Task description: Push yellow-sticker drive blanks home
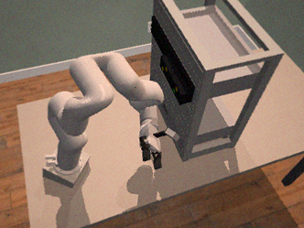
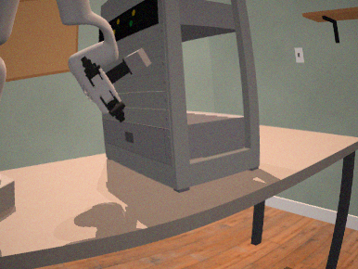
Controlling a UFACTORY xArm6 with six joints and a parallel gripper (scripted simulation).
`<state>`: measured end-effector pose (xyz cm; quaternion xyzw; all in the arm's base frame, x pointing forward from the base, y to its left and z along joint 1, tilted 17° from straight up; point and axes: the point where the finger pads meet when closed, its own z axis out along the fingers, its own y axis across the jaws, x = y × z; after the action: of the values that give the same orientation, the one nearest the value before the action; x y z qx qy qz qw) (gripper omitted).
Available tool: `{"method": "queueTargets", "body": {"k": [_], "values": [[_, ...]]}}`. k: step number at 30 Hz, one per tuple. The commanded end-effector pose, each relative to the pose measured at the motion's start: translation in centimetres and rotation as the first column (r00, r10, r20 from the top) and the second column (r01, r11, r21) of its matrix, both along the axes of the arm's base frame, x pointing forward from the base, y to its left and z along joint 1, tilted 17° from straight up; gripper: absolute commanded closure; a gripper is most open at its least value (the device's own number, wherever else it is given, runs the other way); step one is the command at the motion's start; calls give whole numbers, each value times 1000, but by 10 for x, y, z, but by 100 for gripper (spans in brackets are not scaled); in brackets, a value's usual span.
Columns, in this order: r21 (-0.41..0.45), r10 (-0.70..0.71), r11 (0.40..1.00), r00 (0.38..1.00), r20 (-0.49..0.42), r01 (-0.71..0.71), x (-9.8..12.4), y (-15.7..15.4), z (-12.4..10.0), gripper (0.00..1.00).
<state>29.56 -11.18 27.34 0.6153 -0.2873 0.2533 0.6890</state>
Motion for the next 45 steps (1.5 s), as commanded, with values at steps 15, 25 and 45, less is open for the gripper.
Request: {"method": "queueTargets", "body": {"k": [15,25,45], "values": [[1,0,1000,1000,3,0,0,0,1,0],[1,0,1000,1000,3,0,0,0,1,0],[22,16,1000,1000,25,-16,0,5,2,0]]}}
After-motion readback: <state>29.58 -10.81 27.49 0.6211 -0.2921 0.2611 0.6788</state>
